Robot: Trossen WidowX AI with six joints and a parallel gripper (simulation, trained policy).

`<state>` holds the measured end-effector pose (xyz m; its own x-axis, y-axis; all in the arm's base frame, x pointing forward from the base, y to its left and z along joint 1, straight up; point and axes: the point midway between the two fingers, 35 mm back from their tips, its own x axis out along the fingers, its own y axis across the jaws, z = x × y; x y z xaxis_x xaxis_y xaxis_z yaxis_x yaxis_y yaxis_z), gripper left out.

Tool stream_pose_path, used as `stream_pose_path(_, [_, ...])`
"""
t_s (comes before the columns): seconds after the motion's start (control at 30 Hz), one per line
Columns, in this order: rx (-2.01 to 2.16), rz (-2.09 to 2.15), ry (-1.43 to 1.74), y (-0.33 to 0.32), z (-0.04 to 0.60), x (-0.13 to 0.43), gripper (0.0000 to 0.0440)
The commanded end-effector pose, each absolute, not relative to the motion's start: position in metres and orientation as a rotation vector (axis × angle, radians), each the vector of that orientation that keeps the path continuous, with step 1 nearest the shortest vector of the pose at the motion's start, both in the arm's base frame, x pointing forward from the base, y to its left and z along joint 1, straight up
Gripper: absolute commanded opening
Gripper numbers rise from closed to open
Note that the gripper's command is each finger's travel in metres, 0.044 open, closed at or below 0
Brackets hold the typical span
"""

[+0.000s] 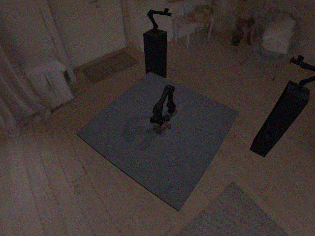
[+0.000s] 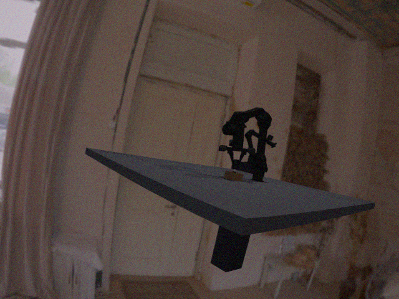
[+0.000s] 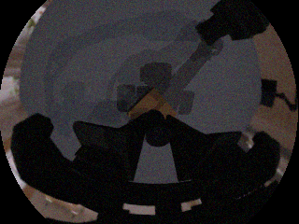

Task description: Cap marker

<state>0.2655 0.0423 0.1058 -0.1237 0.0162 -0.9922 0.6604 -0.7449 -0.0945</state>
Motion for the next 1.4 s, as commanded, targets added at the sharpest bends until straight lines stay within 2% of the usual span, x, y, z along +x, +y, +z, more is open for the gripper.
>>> stream_pose_path(0.0, [1.636,-1.969,0.746,0.0364,0.0900,0.2566,0.0071])
stream_pose_path(1.37, [1.623,-1.935,0.753,0.0331,0.0886,0.2584,0.0122])
